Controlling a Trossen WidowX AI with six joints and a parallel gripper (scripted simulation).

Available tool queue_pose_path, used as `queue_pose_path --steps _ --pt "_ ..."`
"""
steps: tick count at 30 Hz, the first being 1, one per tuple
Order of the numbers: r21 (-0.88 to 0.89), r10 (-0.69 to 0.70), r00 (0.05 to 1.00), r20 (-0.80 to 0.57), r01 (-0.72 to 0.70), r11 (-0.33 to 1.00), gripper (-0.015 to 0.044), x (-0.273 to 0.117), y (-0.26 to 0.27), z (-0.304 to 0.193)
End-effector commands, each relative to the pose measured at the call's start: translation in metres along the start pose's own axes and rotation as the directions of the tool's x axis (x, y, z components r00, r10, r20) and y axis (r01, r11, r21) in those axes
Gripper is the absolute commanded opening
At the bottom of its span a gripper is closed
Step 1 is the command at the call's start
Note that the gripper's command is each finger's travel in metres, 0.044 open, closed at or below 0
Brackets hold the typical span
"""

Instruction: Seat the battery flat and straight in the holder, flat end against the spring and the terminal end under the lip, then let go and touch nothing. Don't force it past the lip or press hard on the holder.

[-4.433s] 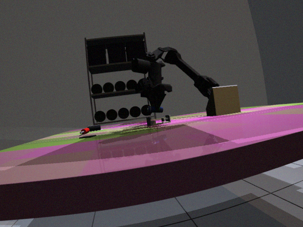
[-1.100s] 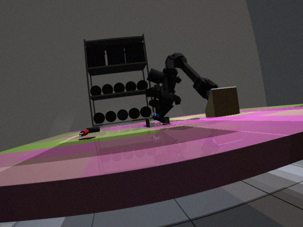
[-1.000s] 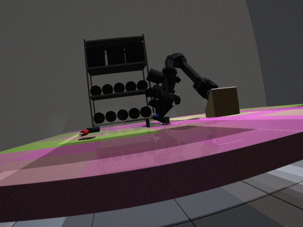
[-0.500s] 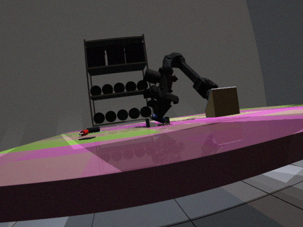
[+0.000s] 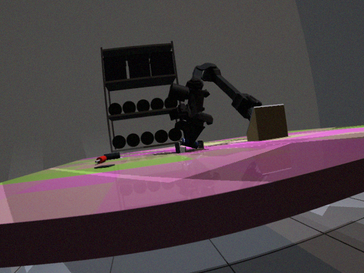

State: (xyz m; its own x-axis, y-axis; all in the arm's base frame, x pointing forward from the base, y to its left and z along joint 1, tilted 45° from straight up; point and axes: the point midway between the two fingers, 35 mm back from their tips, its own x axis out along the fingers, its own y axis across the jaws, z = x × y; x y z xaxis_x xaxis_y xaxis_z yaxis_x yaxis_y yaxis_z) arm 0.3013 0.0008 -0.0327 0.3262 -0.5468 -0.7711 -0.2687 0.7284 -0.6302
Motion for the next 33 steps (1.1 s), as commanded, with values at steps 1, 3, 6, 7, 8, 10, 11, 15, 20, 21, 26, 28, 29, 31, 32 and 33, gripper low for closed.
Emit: queue_pose_path --steps 1,3,6,7,8,10,11,15,20,21,26,28,29,31,32,33 --pt "-0.005 0.007 0.999 -0.043 -0.007 1.000 0.0084 0.0039 0.0028 -0.0037" --pt "-0.005 0.008 0.999 -0.054 -0.009 1.000 0.0084 0.0043 0.0028 -0.0035" --pt "-0.003 0.010 0.998 -0.070 -0.010 1.000 0.0084 0.0049 0.0029 -0.0032" --pt "-0.003 0.010 0.997 -0.075 -0.010 1.000 0.0084 0.0050 0.0029 -0.0031" --pt "-0.002 0.011 0.997 -0.080 -0.011 1.000 0.0084 0.0052 0.0029 -0.0030" --pt "-0.002 0.012 0.996 -0.091 -0.012 1.000 0.0084 0.0055 0.0029 -0.0028" --pt "-0.001 0.012 0.995 -0.096 -0.012 1.000 0.0084 0.0056 0.0029 -0.0027" --pt "0.000 0.013 0.993 -0.117 -0.014 1.000 0.0084 0.0062 0.0028 -0.0023" --pt "0.003 0.015 0.990 -0.143 -0.015 1.000 0.0084 0.0068 0.0026 -0.0020" --pt "0.003 0.015 0.989 -0.148 -0.015 1.000 0.0084 0.0069 0.0025 -0.0019" --pt "0.005 0.017 0.985 -0.175 -0.016 1.000 0.0084 0.0073 0.0022 -0.0016" --pt "0.006 0.017 0.983 -0.185 -0.017 1.000 0.0084 0.0075 0.0021 -0.0015" --pt "0.006 0.018 0.982 -0.190 -0.017 1.000 0.0084 0.0076 0.0020 -0.0014" --pt "0.007 0.018 0.980 -0.201 -0.017 1.000 0.0084 0.0077 0.0018 -0.0013" --pt "0.007 0.018 0.978 -0.206 -0.017 1.000 0.0084 0.0077 0.0017 -0.0013" --pt "0.008 0.018 0.977 -0.211 -0.017 1.000 0.0084 0.0078 0.0016 -0.0012"
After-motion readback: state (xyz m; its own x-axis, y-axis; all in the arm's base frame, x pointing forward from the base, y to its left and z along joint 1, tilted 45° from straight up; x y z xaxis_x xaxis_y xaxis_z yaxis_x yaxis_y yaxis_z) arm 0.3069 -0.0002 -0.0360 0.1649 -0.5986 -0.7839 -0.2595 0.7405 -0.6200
